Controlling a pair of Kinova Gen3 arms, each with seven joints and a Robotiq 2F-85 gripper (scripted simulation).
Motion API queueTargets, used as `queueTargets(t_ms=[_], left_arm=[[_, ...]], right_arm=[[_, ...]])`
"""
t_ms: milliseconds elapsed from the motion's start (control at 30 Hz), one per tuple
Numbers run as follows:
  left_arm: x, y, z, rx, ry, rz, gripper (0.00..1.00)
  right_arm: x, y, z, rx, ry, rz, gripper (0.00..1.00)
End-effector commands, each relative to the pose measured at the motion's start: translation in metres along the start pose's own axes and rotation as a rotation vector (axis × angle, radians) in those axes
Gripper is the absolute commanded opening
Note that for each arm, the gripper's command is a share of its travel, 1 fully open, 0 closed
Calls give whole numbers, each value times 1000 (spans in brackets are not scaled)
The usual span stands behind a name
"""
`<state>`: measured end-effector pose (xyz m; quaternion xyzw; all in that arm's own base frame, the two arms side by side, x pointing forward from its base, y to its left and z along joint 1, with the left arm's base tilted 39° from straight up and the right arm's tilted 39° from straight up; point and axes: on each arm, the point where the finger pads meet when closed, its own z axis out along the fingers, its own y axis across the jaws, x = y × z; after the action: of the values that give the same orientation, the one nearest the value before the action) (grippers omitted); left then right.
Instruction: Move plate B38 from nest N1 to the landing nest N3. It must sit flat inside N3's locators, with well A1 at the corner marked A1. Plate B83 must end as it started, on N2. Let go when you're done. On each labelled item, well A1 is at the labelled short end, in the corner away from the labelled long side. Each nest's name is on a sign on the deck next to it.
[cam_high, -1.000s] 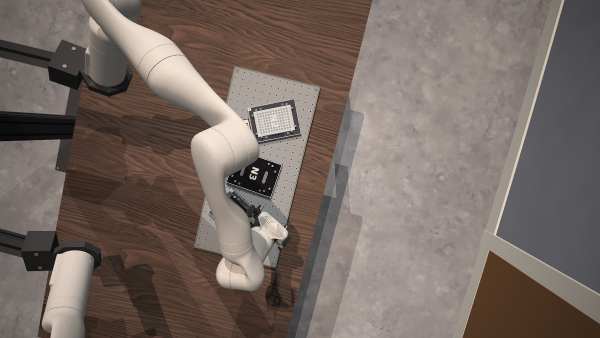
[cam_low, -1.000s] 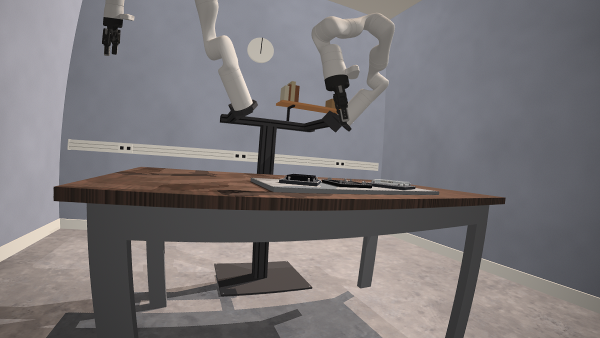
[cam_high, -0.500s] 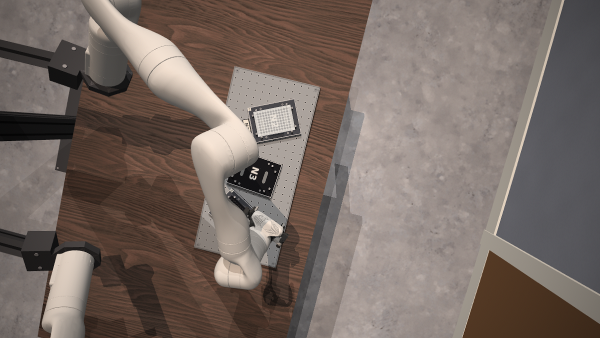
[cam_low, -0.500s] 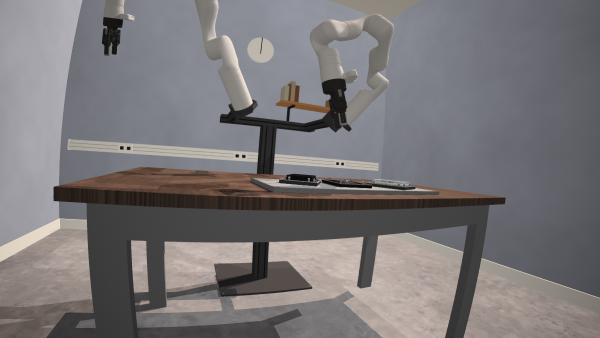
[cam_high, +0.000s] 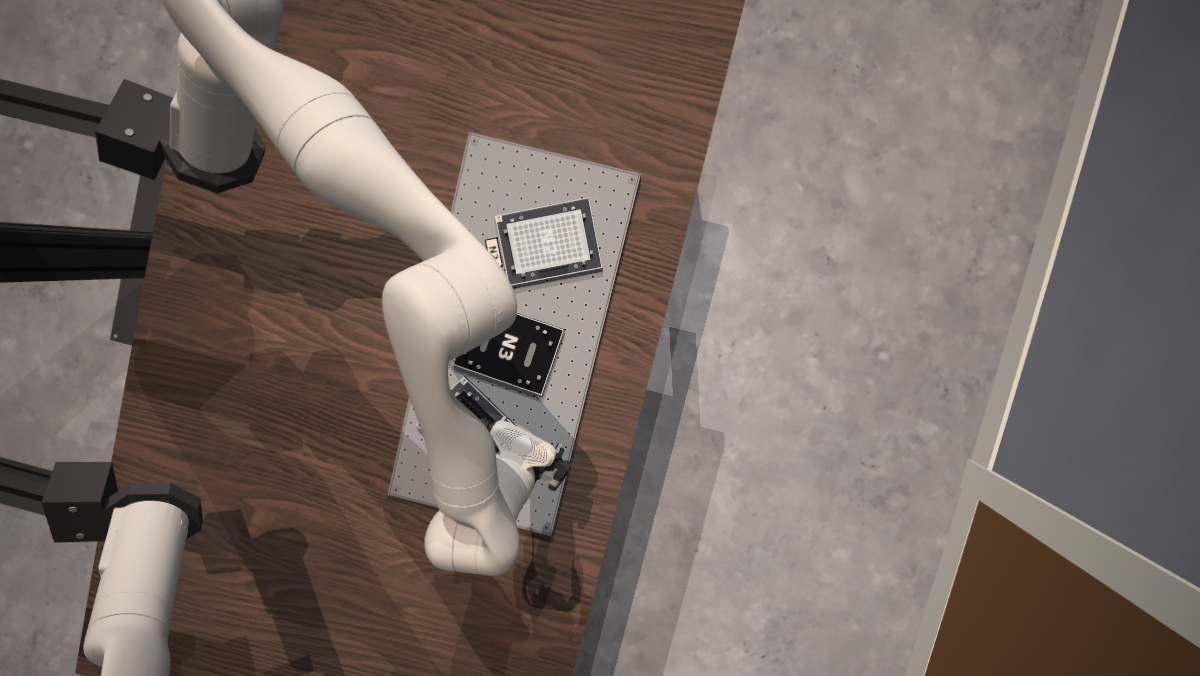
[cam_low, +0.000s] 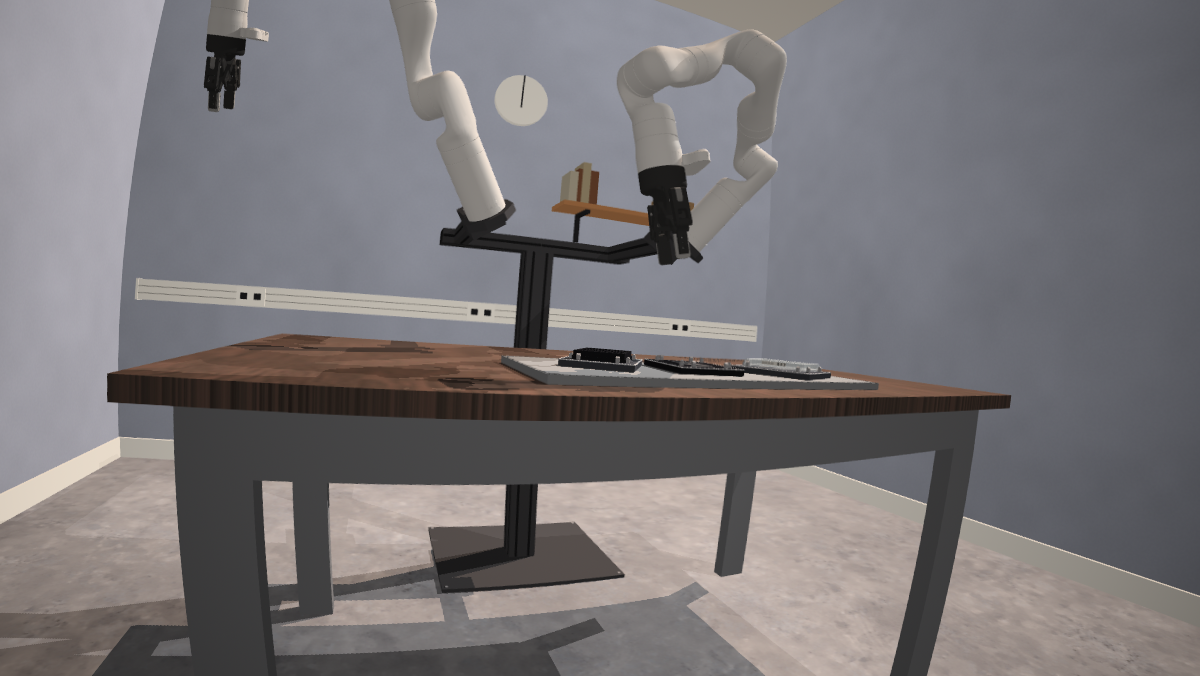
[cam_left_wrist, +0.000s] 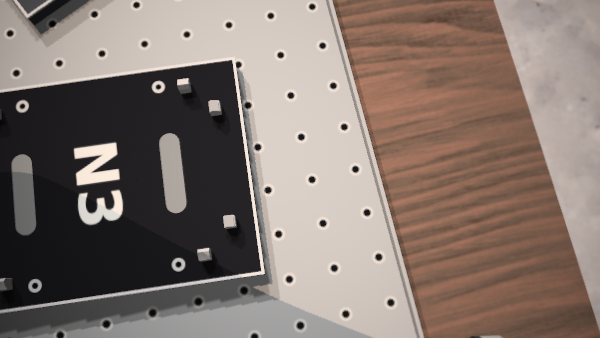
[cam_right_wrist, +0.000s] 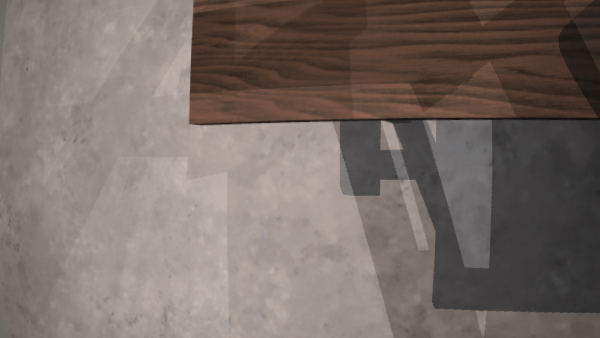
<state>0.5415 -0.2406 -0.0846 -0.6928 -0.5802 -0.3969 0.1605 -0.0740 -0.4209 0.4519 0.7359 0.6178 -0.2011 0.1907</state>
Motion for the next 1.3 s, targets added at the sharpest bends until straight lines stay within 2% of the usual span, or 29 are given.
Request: queueTargets(t_ms=[0,1267], left_arm=[[-6,-6,4,12,-16,-33,1000],[-32,-33,28,48,-58,-369,1000]], right_arm=[[0,-2,-2,3,-2,1,1000],[0,-2,-2,3,-2,1,1000]])
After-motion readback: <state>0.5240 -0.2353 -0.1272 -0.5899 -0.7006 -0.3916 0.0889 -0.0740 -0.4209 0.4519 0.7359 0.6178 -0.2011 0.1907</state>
